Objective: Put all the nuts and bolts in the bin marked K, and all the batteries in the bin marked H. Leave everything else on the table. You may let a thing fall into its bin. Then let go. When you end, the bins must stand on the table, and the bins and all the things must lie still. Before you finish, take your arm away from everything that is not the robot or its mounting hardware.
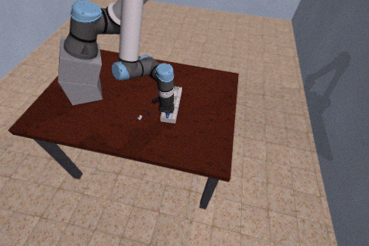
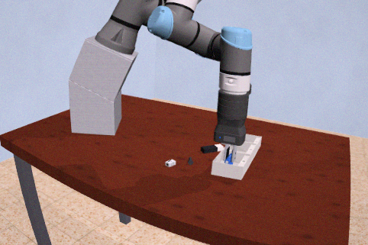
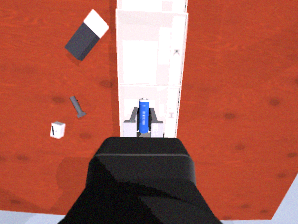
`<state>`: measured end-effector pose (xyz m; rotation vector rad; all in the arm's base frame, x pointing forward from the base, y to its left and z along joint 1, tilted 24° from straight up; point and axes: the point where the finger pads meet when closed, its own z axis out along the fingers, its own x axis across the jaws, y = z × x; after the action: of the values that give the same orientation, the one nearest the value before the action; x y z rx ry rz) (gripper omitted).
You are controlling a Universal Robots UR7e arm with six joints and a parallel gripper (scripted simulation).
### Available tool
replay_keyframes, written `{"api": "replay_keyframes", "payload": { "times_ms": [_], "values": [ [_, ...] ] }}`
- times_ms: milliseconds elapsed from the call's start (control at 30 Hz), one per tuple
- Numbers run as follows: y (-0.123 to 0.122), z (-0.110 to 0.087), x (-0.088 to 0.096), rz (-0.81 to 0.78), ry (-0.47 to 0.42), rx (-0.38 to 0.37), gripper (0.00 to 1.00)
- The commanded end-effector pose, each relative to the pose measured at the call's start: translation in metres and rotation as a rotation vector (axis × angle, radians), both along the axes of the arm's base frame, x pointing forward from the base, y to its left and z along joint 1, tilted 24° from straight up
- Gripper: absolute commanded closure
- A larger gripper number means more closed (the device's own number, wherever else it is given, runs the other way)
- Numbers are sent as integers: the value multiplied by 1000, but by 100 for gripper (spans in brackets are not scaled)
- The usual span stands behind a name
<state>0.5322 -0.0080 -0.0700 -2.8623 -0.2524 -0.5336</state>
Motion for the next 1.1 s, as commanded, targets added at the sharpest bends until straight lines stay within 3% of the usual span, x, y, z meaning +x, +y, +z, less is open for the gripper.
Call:
{"api": "replay_keyframes", "payload": {
  "times_ms": [0,33,67,633,1067],
  "values": [
    [0,0,0,0,-1,-1,69],
    [0,0,0,0,-1,-1,69],
    [0,0,0,0,-1,-1,40],
    [0,0,0,0,-1,-1,40],
    [-4,16,-6,0,-1,-1,40]
  ]
}}
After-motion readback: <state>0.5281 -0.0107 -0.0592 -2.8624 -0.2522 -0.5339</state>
